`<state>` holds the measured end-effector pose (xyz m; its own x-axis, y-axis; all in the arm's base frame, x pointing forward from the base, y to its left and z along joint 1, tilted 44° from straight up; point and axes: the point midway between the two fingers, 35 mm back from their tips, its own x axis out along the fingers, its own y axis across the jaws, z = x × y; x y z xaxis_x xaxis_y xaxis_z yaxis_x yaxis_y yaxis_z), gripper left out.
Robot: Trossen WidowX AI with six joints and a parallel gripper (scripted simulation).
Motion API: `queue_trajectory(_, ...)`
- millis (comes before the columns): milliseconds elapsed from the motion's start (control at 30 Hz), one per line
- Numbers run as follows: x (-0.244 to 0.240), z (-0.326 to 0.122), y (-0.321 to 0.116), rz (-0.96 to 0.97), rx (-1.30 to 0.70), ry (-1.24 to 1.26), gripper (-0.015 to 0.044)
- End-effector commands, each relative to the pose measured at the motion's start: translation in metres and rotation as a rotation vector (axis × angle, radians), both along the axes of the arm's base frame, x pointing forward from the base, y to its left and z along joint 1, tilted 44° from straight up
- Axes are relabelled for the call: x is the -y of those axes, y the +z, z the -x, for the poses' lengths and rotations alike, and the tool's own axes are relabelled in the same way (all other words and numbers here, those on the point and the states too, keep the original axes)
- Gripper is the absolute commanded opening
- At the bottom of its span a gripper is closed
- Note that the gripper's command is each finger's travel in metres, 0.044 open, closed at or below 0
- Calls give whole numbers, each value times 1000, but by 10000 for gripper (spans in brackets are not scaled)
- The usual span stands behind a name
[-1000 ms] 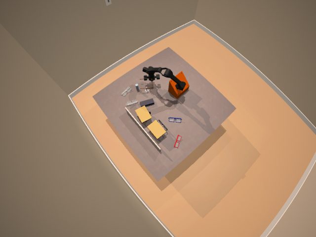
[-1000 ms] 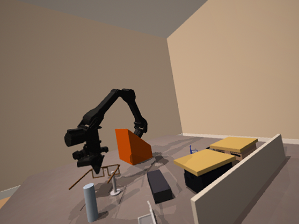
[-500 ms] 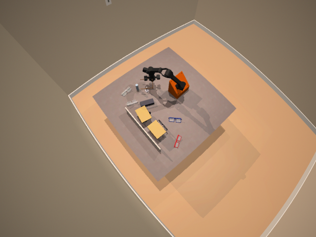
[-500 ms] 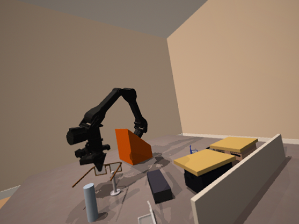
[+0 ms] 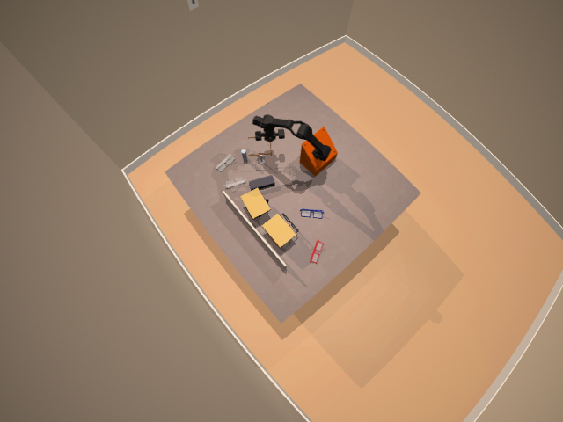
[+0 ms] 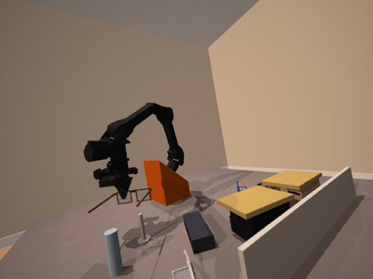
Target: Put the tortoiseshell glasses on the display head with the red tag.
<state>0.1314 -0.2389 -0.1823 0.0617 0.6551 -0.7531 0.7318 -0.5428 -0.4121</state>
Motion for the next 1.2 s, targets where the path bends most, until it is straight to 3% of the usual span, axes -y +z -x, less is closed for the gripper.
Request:
queue_trajectory(0,4,-16,17,46,-30,21,0)
queue_trajectory(567,-10,-91,93,272,-142,75,0)
queue_trajectory(1167,-65,-154,175,512,-140,67,0)
